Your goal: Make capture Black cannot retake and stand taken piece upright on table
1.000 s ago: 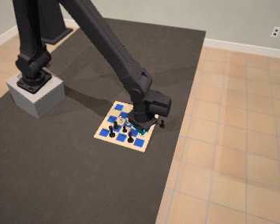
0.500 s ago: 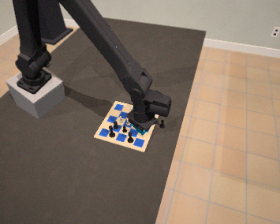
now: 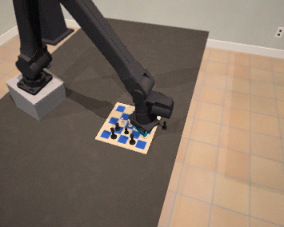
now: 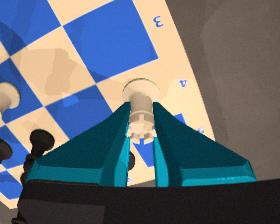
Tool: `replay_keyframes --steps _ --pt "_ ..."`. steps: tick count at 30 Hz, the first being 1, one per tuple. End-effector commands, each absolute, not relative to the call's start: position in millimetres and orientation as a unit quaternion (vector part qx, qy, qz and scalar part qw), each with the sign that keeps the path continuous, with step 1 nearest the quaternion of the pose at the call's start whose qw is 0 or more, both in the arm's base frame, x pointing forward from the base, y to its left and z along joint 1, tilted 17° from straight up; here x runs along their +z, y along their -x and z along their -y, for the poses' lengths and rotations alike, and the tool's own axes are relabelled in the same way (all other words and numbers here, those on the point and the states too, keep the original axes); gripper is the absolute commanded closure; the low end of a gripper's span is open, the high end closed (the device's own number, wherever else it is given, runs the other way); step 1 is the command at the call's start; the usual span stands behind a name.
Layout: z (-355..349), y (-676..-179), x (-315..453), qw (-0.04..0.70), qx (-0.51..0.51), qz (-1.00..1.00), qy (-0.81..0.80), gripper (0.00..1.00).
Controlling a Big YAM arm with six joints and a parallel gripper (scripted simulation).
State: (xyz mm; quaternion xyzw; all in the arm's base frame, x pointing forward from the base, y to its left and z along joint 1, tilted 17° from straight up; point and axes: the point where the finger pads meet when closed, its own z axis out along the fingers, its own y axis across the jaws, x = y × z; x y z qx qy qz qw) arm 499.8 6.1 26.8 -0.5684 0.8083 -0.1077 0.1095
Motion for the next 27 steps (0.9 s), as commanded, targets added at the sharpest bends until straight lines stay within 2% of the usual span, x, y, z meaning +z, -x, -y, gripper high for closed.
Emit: replay_keyframes --steps 1,7,16,18,19,27 --pt "0.2 -505.0 36.7 0.115 -0.11 -0.81 0.565 1.0" --pt "-8.5 -509.1 86.5 0.137 -0.123 -0.807 0.561 1.0" --pt "-16.0 -489.3 147.5 0.139 -0.124 -0.804 0.564 1.0" --pt "-16.0 -489.3 147.5 0.139 -0.124 -0.804 0.564 1.0" --pt "-15.2 -469.6 111.9 0.102 -0.101 -0.808 0.571 1.0" --pt "-16.3 -482.7 130.4 0.119 -0.111 -0.806 0.569 1.0"
